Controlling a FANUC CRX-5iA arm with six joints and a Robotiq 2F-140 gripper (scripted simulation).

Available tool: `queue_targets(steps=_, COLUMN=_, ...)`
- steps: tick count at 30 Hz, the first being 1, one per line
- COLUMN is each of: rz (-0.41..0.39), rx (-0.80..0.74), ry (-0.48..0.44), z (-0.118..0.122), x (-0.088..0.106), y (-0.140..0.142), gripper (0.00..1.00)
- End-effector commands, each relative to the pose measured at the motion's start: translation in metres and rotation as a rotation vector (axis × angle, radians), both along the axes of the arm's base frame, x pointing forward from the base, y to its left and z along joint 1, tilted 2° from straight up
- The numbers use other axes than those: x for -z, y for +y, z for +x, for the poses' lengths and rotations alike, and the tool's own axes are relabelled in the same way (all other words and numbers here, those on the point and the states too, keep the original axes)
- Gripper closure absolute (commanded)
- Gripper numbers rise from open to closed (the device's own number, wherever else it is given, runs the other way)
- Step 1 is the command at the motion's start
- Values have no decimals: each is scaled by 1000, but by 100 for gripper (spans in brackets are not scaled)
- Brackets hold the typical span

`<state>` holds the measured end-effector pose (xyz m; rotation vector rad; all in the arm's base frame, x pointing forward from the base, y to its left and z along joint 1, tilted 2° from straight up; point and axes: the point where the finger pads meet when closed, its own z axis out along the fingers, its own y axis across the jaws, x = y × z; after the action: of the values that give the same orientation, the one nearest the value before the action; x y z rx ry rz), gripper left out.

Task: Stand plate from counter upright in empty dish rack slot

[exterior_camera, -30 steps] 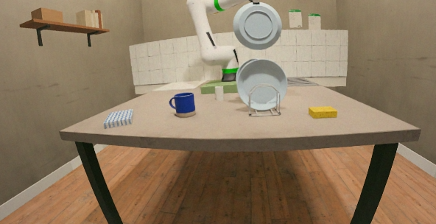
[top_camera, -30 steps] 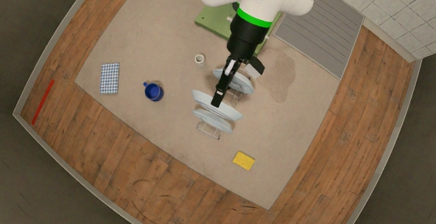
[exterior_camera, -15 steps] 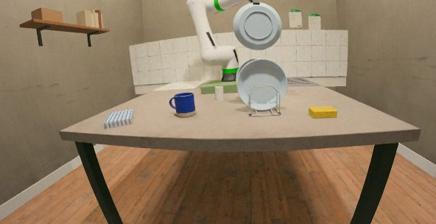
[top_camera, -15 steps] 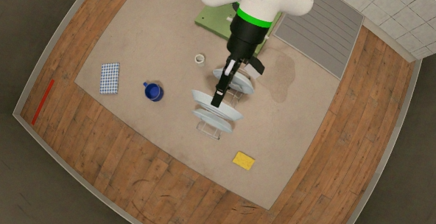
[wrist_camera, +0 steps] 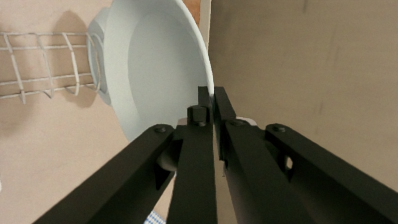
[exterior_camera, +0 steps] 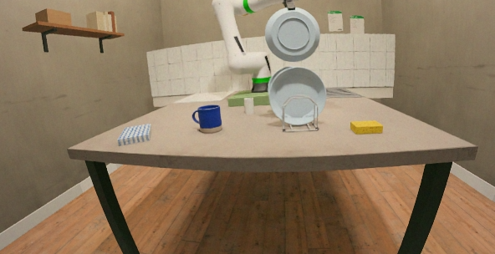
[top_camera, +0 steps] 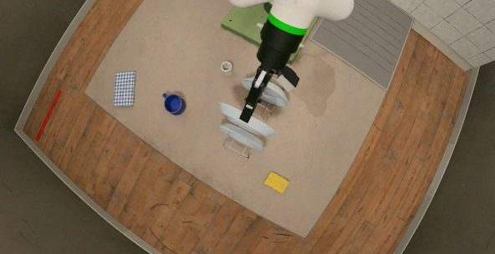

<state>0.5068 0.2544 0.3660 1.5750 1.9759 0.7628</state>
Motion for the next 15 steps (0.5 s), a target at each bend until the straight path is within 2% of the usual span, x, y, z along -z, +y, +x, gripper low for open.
queue_targets(steps=1, rz=1, rx=0, ry=-1, z=0, x=0, y=0, gripper=90)
queue_targets(steps=15, rz=-1, rx=0, ry=8, z=0, x=10, y=0, gripper=90)
